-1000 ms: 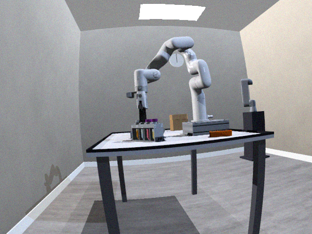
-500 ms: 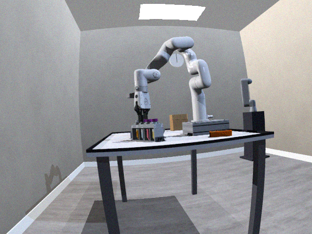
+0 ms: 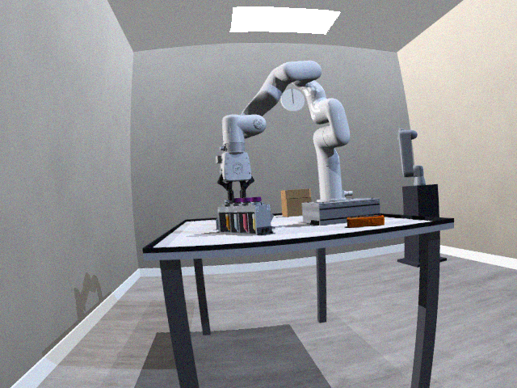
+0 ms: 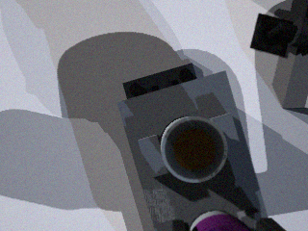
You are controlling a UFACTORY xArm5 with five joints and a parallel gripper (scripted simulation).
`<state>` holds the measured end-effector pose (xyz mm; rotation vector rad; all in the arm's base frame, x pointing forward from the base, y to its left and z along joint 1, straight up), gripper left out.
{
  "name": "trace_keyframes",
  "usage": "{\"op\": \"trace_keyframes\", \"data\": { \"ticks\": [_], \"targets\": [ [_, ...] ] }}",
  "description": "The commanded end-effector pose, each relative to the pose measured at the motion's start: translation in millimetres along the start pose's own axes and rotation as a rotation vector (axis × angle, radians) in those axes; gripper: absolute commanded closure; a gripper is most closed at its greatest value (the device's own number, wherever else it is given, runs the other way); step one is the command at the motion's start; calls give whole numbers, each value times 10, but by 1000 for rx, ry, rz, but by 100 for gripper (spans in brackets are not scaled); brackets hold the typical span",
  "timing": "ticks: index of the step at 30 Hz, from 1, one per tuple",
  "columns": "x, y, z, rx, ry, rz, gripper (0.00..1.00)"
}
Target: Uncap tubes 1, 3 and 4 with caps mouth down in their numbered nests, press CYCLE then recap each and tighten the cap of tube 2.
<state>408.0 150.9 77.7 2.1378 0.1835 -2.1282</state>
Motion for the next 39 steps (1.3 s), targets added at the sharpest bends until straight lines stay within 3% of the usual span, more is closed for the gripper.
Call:
{"op": "trace_keyframes", "data": {
  "ticks": [1, 8, 16, 17, 29, 33, 39],
  "targets": [
    [-6, 0, -11, 279, 2, -5, 100],
    [-4, 0, -11, 508, 2, -5, 100],
    [-4, 0, -11, 516, 2, -5, 100],
    [-4, 0, -11, 516, 2, -5, 54],
    [-4, 0, -11, 516, 2, -5, 54],
    [-9, 0, -11, 214, 3, -5, 54],
    [-9, 0, -11, 1, 3, -4, 54]
  ]
}}
Point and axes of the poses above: the point where the finger pads meet when closed, its own x axis out along the fingers, its own z axis across the jaws, y = z × x, the point moved 3 cm from there along -x, back along the fingers, and after that the axes turned 4 degrees about x, right-handed, at the moved point
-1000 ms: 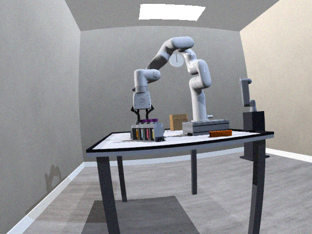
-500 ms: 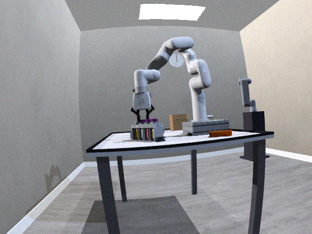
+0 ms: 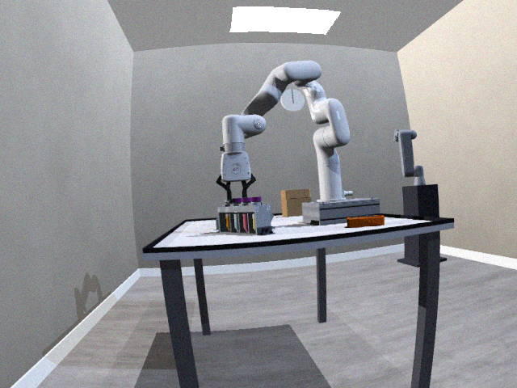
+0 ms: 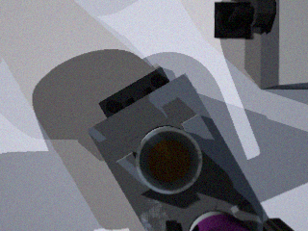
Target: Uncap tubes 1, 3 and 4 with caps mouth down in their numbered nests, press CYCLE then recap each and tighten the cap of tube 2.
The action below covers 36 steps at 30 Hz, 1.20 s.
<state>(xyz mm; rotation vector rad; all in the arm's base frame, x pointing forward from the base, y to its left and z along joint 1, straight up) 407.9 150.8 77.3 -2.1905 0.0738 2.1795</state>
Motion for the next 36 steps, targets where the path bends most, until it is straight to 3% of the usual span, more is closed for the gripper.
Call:
{"op": "trace_keyframes", "data": {
  "ticks": [1, 25, 36],
  "targets": [
    [-13, -3, -11, -239, 2, -5, 54],
    [-13, -4, -11, -1192, 4, -3, 54],
    [-13, -3, -11, -1218, 4, -4, 54]
  ]
}}
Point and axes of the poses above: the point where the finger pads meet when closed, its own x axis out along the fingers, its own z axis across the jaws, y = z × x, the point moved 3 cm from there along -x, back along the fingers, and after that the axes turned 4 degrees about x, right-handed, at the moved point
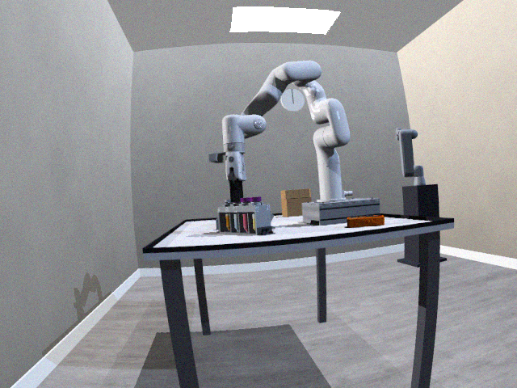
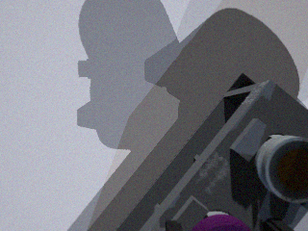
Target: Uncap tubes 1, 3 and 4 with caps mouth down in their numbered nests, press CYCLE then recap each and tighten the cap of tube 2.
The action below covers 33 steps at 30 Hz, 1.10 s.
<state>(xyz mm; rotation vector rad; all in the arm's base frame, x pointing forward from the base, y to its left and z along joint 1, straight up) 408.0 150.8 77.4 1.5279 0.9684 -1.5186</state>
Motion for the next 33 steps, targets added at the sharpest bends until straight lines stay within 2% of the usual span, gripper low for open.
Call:
{"op": "trace_keyframes", "data": {
  "ticks": [1, 13, 15, 17, 24, 33],
  "targets": [
    [-12, 9, -7, -15, 5, 0, 100],
    [-12, 9, -7, -15, 5, 0, 100],
    [-11, 9, -7, 85, 5, -1, 100],
    [-11, 9, -7, 85, 5, -1, 100],
    [-9, 9, -7, 432, 5, -2, 100],
    [-7, 9, -7, 741, 5, -2, 100]
  ]
}}
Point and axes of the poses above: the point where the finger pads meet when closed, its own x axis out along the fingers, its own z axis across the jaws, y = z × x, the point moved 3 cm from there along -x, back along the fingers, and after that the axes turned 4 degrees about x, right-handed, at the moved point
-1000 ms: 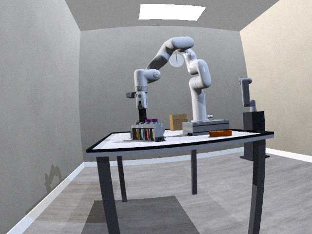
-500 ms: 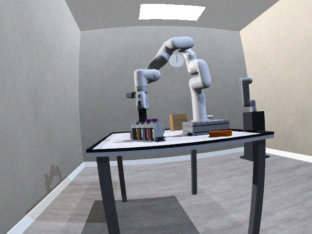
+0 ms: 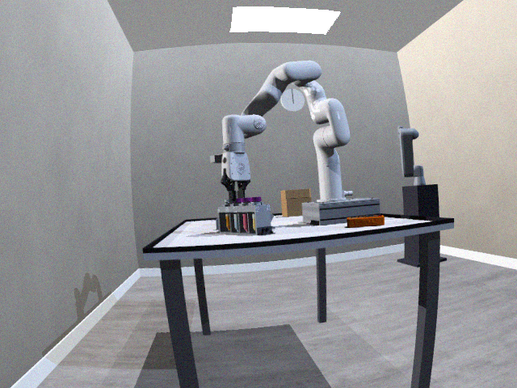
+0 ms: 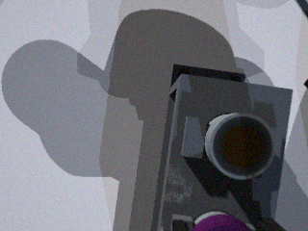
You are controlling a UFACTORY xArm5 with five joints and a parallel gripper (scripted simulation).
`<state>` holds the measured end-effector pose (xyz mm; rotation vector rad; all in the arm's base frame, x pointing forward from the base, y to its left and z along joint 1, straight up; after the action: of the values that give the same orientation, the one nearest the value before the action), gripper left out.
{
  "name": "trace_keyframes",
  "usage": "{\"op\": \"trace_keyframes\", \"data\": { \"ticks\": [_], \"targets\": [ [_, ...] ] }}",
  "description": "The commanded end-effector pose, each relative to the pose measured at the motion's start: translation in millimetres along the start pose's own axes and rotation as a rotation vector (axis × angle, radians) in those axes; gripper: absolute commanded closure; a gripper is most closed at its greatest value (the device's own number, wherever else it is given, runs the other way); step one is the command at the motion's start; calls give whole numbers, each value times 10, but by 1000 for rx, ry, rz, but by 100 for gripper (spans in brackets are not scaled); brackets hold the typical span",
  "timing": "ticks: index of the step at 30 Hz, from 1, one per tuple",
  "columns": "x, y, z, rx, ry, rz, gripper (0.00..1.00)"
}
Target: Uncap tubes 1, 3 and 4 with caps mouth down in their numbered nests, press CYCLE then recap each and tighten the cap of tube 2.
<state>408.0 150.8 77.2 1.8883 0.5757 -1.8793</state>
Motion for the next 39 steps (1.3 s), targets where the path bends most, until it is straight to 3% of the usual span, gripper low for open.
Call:
{"op": "trace_keyframes", "data": {
  "ticks": [1, 16, 25, 26, 39],
  "targets": [
    [-9, 4, -11, 200, 4, -3, 100],
    [-5, 4, -11, 846, 3, -5, 100],
    [-5, 4, -10, 862, 3, -5, 100],
    [-5, 4, -10, 862, 3, -5, 54],
    [-35, 4, -10, 862, 3, -5, 54]
  ]
}}
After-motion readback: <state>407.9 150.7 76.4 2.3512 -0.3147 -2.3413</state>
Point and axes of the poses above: the point where the finger pads meet when closed, its own x axis out along the fingers, its own z axis across the jaws, y = z × x, the point moved 3 cm from there along -x, back along the fingers, and after that the axes turned 4 degrees about x, right-handed, at the moved point
